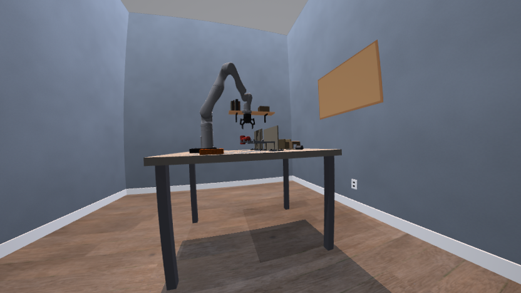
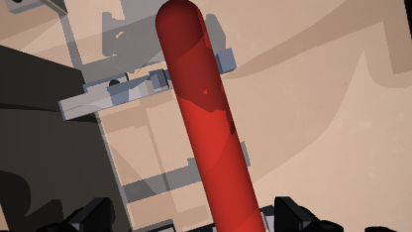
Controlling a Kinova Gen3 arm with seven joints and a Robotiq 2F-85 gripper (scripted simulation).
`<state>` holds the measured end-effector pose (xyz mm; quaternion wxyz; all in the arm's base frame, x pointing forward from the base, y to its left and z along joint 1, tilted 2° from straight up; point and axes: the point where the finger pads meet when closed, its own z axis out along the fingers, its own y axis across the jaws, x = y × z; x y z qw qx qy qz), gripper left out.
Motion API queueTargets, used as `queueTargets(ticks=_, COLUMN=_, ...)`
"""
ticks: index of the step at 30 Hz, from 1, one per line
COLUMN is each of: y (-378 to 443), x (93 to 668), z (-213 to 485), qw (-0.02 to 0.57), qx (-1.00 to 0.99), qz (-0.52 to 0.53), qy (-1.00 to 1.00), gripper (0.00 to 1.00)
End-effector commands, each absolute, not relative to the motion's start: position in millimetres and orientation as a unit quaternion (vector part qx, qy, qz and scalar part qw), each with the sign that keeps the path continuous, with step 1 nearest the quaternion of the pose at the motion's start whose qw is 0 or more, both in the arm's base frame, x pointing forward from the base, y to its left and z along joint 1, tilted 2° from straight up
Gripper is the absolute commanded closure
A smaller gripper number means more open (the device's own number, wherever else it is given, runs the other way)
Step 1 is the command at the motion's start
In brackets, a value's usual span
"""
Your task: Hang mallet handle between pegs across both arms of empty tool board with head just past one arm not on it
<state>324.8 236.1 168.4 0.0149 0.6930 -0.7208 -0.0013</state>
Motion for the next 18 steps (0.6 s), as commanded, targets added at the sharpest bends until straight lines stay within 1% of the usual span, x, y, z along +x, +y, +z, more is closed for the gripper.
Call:
queueTargets(ticks=1, y=251, x=312, z=165, qw=0.013, qx=0.731, qz=-0.002, qy=-0.682, gripper=0.00)
queueTargets(ticks=9, y=266, x=295, z=163, qw=0.012, qx=0.777, qz=-0.002, qy=-0.629, gripper=0.00)
queueTargets(ticks=18, y=271, x=289, z=163, qw=0.011, qx=0.791, qz=-0.002, qy=-0.611, gripper=0.00)
